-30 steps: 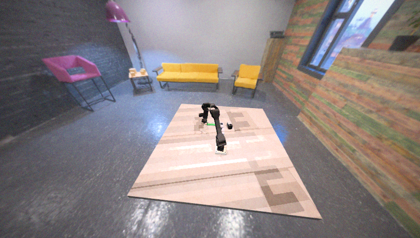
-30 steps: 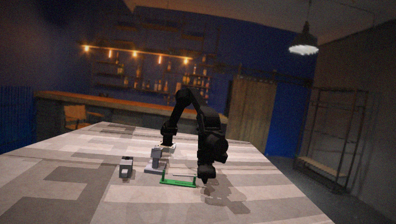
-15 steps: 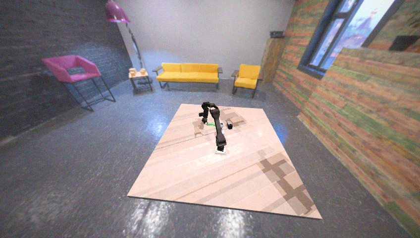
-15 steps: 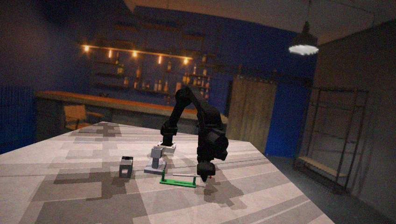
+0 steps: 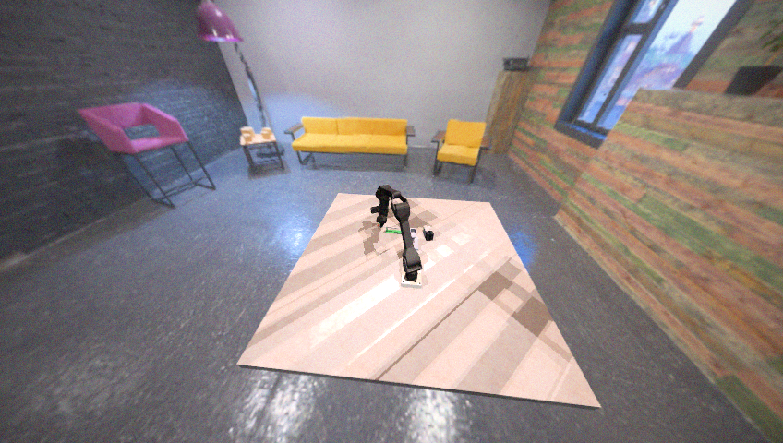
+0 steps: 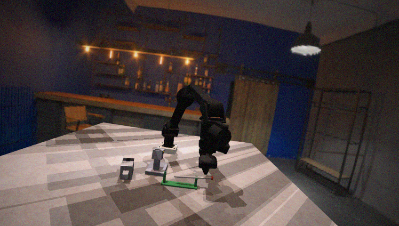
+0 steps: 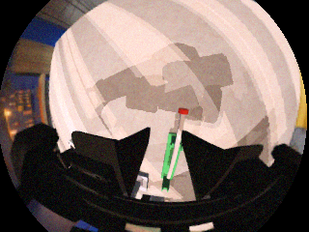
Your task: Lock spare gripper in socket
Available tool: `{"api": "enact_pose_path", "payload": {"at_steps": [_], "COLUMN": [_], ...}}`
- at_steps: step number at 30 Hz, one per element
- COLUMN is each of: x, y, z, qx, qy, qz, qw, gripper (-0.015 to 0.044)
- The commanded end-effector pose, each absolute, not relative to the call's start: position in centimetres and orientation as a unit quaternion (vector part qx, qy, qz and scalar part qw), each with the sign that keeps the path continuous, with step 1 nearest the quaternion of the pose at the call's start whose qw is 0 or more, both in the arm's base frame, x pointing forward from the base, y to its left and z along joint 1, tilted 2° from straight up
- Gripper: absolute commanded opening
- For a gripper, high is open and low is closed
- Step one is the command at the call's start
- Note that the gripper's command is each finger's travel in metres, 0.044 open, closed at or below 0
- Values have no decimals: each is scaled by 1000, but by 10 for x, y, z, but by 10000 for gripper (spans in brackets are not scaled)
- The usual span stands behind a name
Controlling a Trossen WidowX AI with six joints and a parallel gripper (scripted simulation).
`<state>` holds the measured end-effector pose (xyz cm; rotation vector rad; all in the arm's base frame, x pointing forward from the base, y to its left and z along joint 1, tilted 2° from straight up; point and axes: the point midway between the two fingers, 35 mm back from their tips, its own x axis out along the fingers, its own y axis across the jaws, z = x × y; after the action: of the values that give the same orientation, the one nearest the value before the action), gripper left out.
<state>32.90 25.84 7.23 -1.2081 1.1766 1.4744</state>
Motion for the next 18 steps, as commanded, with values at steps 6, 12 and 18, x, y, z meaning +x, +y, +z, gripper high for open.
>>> {"api": "enact_pose_path", "payload": {"at_steps": [6,12,18], "x": [326,325,340], "y": [257,256,231], "z": [95,94,126], "qx": [-484,-483,-506], "qy": [477,481,456], "qz": [593,594,576], "qw": [431,427,451], "gripper": [200,279,226]}}
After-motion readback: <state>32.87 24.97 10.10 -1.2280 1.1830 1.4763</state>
